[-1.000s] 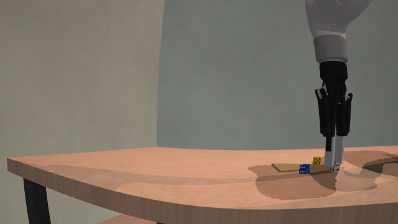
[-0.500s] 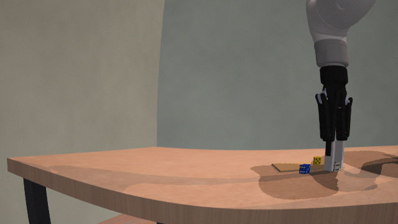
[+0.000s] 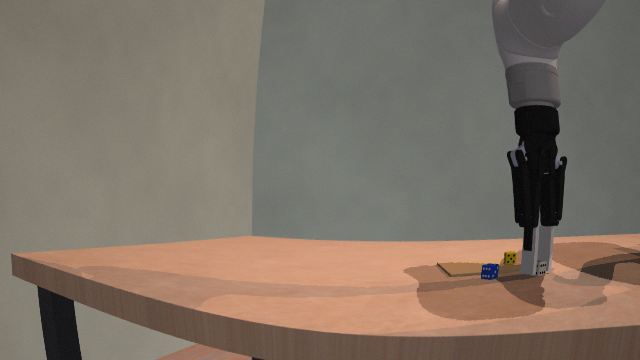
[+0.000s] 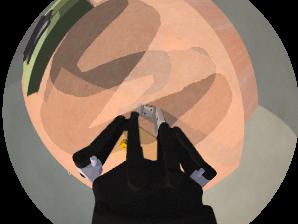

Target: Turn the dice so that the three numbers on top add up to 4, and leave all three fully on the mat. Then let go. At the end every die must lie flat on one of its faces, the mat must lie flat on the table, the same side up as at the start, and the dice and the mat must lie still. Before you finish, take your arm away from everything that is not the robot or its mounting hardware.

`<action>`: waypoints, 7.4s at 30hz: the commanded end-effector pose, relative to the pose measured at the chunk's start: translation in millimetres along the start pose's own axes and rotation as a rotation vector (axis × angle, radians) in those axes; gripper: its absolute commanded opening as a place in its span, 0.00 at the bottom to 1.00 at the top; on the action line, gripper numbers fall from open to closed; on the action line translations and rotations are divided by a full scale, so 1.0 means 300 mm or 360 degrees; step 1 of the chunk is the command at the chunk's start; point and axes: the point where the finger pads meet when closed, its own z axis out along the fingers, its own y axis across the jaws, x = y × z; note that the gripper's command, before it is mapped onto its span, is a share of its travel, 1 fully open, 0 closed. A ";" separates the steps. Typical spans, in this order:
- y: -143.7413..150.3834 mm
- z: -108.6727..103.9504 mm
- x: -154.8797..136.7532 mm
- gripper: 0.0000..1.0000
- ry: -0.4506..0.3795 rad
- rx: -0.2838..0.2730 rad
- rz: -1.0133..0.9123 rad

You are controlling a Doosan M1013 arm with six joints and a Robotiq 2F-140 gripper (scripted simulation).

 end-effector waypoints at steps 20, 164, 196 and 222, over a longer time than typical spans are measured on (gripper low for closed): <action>0.000 0.000 0.000 0.09 0.0000 0.0000 0.0000; 0.357 -0.286 0.052 0.09 -0.0573 -0.0699 -0.2685; 0.317 -0.266 0.041 0.09 -0.1171 -0.1407 -0.2499; 0.311 -0.178 0.035 0.09 -0.1250 -0.1481 -0.2464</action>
